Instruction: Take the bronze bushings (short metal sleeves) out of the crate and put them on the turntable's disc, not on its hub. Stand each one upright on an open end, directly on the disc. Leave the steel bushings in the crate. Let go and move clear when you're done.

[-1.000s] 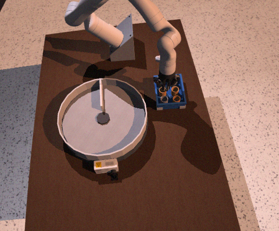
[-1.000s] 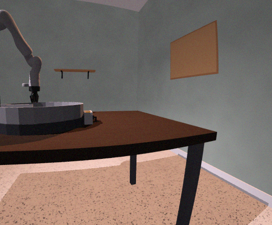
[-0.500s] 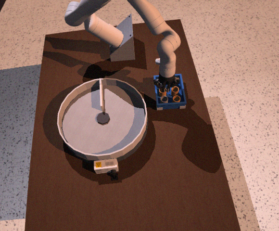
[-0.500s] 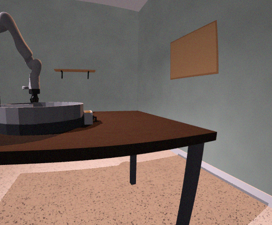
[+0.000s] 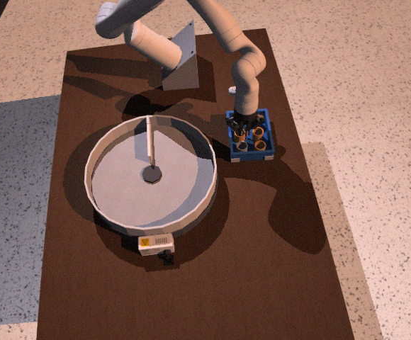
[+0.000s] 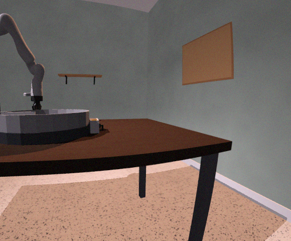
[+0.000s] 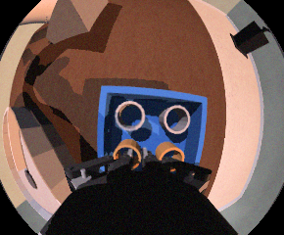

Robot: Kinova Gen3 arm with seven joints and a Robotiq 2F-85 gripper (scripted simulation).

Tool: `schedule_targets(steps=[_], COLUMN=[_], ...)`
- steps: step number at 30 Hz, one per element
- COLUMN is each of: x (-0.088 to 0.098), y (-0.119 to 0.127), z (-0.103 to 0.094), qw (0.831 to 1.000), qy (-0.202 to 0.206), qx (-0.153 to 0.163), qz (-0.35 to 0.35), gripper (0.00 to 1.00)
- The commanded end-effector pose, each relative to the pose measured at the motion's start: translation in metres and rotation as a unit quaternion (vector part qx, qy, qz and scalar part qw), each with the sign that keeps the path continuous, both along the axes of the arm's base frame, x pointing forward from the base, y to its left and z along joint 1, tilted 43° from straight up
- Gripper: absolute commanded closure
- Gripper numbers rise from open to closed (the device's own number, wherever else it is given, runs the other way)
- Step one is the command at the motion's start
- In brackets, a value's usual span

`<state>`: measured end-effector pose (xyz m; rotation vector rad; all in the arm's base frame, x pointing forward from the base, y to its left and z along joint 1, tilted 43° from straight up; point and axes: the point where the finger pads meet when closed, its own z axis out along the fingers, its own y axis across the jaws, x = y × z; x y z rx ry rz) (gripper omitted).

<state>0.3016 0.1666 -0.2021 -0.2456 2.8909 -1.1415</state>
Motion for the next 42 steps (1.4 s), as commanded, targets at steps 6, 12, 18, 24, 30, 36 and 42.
schedule_targets(steps=[6, 12, 18, 24, 30, 36, 42], x=[0.0002, 0.0002, 0.0002, 0.0002, 0.0002, 0.0002, 0.0002], y=[0.0011, 0.0011, 0.0011, 0.0011, 0.0011, 0.0011, 0.0011], z=[0.0003, 0.0003, 0.0003, 0.0003, 0.0003, 0.0003, 0.0003], qw=[1.000, 1.000, 1.000, 1.000, 1.000, 1.000, 1.000], qy=[0.000, 0.000, 0.000, 0.000, 0.000, 0.000, 0.000], qx=[0.001, 0.001, 0.001, 0.001, 0.001, 0.001, 0.001], qz=[0.000, 0.000, 0.000, 0.000, 0.000, 0.000, 0.000], gripper=[0.88, 0.88, 0.88, 1.00, 1.00, 1.00, 1.00])
